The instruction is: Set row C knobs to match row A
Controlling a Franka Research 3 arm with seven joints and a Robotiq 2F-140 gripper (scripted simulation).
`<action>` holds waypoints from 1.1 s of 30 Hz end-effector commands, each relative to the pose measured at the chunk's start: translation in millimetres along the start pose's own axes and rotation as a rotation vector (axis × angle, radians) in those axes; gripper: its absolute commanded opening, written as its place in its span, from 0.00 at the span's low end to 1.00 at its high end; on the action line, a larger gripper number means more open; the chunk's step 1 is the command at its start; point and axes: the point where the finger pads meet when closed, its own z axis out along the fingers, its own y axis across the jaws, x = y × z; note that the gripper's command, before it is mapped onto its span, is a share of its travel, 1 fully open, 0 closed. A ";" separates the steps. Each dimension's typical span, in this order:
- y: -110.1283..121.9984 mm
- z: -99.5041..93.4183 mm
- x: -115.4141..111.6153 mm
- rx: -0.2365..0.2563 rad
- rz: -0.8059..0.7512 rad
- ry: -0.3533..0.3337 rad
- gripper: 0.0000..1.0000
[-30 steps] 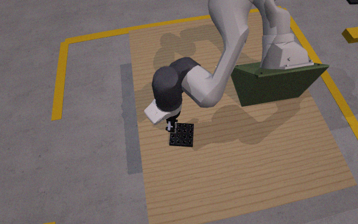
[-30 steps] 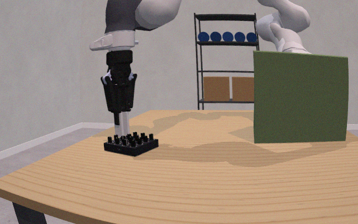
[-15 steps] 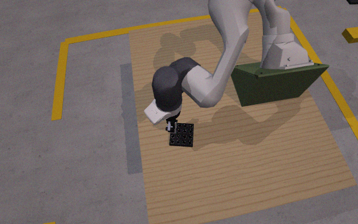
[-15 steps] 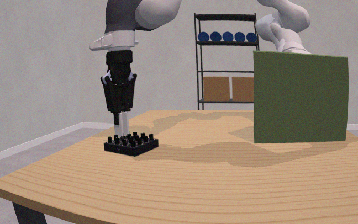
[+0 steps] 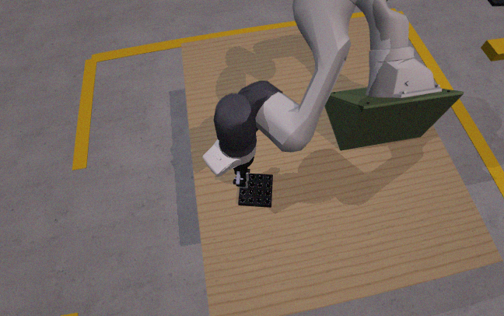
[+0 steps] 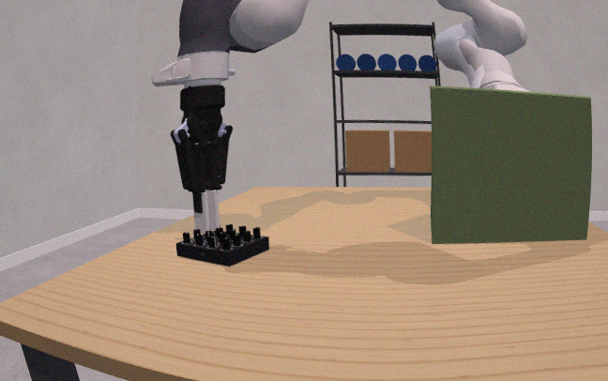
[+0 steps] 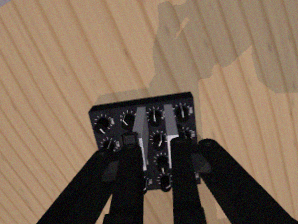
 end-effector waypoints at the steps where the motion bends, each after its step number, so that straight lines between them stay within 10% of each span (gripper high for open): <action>1: -1.3 0.5 0.4 0.003 -0.002 0.001 0.12; 33: -1.3 0.5 0.4 0.003 -0.002 0.001 0.05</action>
